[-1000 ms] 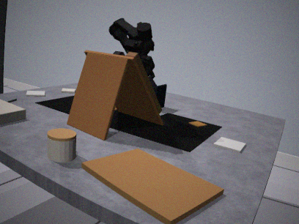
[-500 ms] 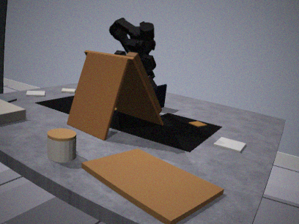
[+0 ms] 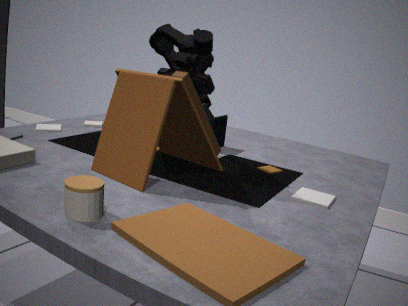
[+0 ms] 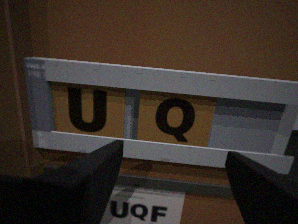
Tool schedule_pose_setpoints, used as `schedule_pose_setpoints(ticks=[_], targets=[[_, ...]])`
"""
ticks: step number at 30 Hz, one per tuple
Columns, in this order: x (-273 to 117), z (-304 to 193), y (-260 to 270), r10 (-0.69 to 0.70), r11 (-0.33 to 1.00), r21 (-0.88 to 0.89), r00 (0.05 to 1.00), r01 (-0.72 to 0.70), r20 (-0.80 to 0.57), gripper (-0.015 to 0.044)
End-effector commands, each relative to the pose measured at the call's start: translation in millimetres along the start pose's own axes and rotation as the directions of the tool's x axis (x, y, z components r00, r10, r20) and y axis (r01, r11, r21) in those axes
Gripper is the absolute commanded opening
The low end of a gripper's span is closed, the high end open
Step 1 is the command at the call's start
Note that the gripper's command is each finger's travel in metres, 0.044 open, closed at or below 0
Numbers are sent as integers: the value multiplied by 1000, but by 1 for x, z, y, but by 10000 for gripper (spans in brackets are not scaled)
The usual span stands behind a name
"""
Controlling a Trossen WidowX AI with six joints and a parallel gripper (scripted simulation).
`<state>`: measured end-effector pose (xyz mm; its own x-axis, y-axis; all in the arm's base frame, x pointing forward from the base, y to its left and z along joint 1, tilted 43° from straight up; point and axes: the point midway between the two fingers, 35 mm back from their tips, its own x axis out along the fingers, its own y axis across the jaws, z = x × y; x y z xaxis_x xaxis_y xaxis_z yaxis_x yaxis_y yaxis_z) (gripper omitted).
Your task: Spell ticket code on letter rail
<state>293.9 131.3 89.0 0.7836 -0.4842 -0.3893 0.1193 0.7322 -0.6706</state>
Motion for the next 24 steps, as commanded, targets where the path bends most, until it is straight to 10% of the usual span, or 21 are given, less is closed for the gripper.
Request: schedule_pose_setpoints(ticks=[1, 24], targets=[[-2, 2, 0, -1, 1000, 6, 1000, 1, 5, 295], [-7, 6, 0, -1, 1000, 6, 1000, 1, 5, 295]])
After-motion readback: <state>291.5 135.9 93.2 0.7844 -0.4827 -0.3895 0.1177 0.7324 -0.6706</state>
